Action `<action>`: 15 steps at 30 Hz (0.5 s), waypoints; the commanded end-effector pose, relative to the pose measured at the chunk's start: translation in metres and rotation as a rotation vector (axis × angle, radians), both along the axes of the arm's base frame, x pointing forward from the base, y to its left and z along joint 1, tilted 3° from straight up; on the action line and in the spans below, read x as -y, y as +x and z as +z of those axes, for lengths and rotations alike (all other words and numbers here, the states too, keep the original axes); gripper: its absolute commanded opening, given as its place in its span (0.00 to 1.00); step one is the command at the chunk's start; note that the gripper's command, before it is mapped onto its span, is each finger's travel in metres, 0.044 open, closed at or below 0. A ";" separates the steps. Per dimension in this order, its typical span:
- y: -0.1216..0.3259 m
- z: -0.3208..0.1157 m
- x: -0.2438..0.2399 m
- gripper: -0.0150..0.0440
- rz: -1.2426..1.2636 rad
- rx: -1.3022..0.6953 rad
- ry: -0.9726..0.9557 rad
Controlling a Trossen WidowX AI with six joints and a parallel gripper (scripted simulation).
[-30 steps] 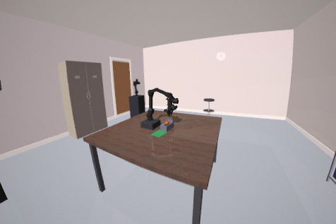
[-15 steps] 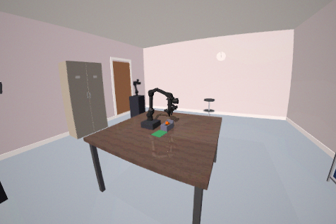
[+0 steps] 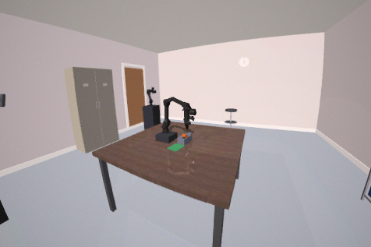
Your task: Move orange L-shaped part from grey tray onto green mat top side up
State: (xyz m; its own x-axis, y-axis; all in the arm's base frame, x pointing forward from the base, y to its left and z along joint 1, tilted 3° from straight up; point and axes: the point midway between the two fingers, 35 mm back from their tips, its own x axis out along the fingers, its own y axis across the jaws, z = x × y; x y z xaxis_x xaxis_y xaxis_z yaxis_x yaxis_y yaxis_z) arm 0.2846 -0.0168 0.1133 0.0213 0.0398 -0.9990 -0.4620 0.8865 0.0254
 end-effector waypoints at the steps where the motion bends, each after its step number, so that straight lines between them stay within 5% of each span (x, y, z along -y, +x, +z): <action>1: -0.004 0.001 0.031 0.73 0.581 0.017 -0.014; 5: -0.007 0.001 0.044 0.73 0.860 0.025 -0.018; 15: -0.007 0.001 0.045 0.73 0.874 0.026 -0.019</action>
State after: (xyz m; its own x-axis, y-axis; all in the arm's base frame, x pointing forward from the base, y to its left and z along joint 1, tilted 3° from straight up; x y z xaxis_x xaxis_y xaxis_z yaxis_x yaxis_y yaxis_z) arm 0.2788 -0.0535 0.1127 0.0127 0.0394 -0.9991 -0.9417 0.3366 0.0013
